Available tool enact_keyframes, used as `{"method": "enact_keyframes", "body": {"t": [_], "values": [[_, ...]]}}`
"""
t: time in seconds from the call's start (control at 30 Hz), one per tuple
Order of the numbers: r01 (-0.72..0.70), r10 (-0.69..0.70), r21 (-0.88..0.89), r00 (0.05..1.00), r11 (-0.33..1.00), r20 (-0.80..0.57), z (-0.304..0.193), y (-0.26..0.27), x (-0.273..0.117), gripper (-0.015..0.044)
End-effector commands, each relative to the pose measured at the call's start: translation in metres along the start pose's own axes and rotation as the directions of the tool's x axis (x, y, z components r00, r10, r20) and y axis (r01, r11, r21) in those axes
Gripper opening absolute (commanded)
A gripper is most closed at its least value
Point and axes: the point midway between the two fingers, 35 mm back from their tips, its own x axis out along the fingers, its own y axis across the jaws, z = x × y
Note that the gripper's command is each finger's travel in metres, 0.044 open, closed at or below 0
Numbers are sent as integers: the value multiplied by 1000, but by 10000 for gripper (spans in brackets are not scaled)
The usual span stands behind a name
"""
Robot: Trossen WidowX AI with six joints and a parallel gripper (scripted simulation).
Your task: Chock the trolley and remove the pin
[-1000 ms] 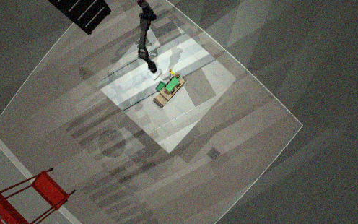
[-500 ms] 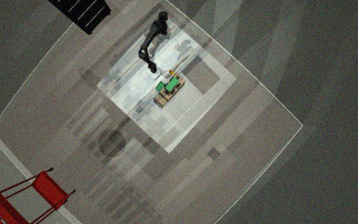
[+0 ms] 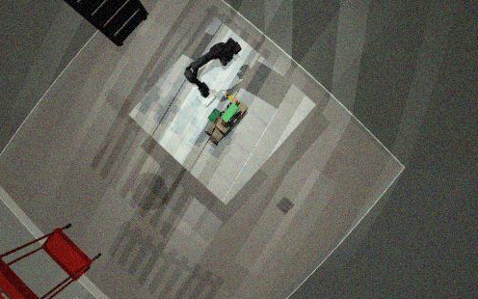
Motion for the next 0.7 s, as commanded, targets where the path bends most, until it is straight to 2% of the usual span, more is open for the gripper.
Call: {"method": "enact_keyframes", "body": {"t": [0.0, 0.3, 0.67], "values": [[-62, 74, 153, 995, 986, -73, -34, 22, 3, 190], [-126, 274, 550, 942, 826, -195, -109, 86, -3, 190], [-57, 522, 898, 829, 435, -200, -162, 177, -27, 190]]}}
